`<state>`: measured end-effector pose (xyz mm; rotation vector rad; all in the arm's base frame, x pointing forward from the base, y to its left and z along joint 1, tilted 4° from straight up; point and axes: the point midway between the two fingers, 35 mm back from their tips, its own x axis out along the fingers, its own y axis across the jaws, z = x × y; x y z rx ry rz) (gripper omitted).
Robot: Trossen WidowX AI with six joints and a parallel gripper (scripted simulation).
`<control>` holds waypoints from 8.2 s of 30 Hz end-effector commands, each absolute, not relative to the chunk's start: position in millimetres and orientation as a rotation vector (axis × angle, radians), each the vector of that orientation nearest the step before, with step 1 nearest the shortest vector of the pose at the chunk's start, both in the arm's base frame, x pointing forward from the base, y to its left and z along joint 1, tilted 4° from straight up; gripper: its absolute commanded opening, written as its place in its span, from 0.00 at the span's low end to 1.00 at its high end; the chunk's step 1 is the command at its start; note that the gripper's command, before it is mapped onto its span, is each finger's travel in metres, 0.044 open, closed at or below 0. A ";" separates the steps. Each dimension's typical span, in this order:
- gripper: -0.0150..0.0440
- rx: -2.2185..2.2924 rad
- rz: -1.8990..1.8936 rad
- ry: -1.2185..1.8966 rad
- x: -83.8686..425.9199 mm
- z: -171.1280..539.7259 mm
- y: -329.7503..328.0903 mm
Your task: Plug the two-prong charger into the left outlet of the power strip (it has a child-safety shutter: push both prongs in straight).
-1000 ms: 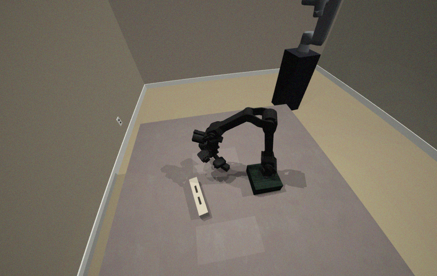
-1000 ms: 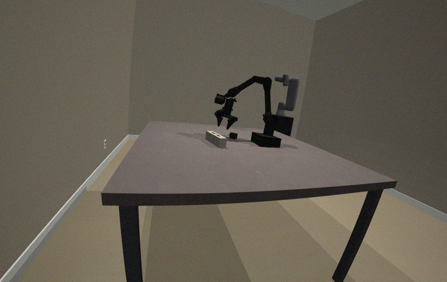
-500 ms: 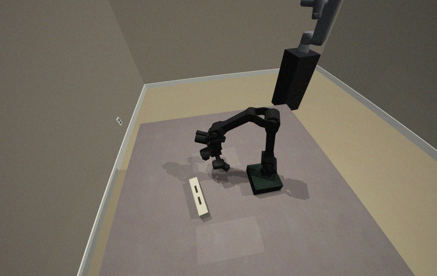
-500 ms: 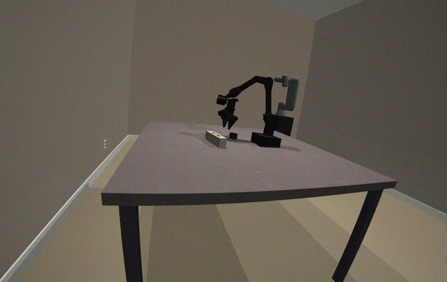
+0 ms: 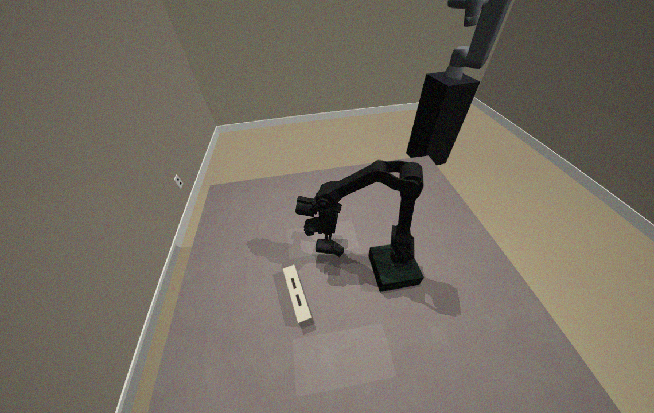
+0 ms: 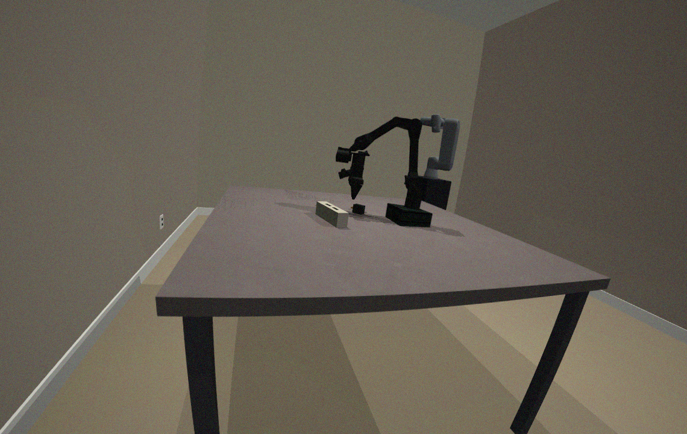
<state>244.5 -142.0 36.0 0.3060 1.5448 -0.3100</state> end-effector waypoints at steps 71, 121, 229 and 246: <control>0.96 0.735 -0.767 1.513 211.2 -20.7 -132.8; 0.25 0.591 -0.627 1.569 228.2 25.1 -105.3; 0.25 -0.092 0.056 1.667 317.9 -19.7 31.7; 0.25 -0.100 0.064 1.666 326.7 -20.8 33.9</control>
